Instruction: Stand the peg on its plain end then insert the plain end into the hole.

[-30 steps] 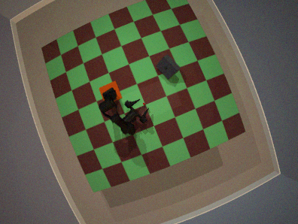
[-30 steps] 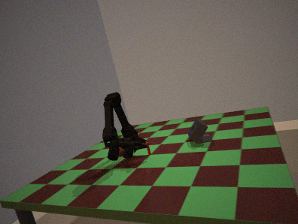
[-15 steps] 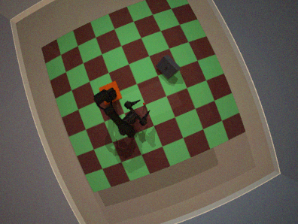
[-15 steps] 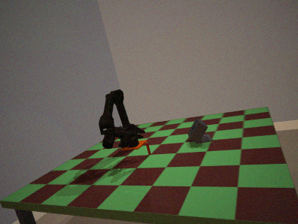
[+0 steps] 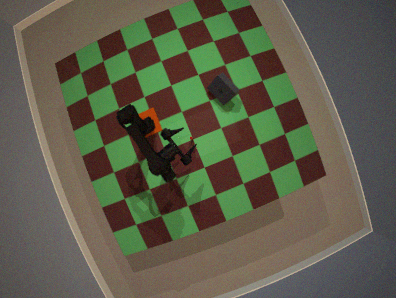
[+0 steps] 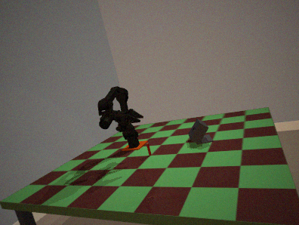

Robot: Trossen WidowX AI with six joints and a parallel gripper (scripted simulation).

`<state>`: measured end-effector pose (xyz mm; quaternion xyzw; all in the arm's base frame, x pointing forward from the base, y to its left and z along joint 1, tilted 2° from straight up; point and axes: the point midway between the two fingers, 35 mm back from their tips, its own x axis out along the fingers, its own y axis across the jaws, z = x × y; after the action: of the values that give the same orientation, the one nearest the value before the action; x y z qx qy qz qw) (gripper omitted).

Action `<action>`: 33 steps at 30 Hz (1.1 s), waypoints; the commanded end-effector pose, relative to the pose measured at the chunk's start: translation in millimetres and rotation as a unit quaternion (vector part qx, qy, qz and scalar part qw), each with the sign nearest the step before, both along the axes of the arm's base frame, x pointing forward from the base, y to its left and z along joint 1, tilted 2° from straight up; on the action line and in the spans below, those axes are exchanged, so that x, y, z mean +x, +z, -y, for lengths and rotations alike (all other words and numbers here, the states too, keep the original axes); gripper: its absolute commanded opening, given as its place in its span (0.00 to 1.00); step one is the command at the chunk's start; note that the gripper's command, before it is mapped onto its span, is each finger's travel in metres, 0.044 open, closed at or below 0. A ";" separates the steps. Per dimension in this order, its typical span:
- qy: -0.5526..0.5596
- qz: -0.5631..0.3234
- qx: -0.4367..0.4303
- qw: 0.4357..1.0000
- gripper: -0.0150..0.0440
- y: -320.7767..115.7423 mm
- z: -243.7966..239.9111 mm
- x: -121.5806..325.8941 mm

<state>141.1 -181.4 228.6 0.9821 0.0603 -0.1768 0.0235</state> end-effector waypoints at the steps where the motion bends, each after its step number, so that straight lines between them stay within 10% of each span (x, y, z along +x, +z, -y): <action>1: 0.024 -0.040 0.010 0.999 1.00 -5.8 -7.0 3.9; 33: 0.088 -0.499 -0.069 0.859 1.00 -73.3 -11.1 20.4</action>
<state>158.0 -163.8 157.5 0.7778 0.1592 -0.6057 0.0526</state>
